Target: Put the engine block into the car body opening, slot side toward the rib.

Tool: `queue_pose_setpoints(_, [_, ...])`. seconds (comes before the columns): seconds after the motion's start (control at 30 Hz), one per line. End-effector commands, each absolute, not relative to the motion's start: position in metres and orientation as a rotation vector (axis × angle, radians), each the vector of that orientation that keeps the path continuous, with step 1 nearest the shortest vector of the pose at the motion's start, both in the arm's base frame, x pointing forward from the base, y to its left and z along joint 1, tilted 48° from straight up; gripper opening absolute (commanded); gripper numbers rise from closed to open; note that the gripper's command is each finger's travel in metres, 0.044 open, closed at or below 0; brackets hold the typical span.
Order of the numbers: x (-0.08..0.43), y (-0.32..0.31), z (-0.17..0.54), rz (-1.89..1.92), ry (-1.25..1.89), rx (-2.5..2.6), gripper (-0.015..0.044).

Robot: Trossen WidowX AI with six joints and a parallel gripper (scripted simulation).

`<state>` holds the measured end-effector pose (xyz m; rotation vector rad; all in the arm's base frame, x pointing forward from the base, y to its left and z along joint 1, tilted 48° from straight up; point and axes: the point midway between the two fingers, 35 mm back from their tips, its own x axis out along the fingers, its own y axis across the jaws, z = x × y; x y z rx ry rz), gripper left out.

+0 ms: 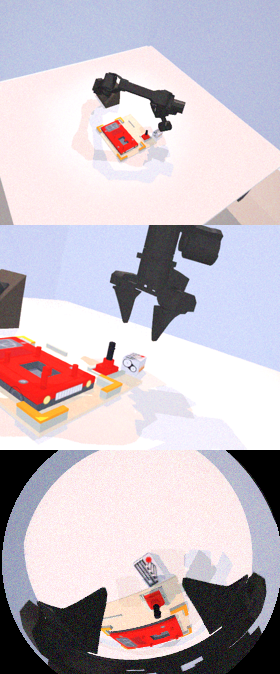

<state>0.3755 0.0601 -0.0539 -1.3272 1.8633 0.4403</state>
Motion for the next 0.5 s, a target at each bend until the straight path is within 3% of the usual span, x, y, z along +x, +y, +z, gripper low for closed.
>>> queue_pose_setpoints(0.0, [0.3777,0.0639,-0.0521,0.528,1.858,-1.431,0.0440])
queue_pose_setpoints(0.47, [0.3796,0.0738,-0.0462,0.877,1.840,-1.796,0.0440])
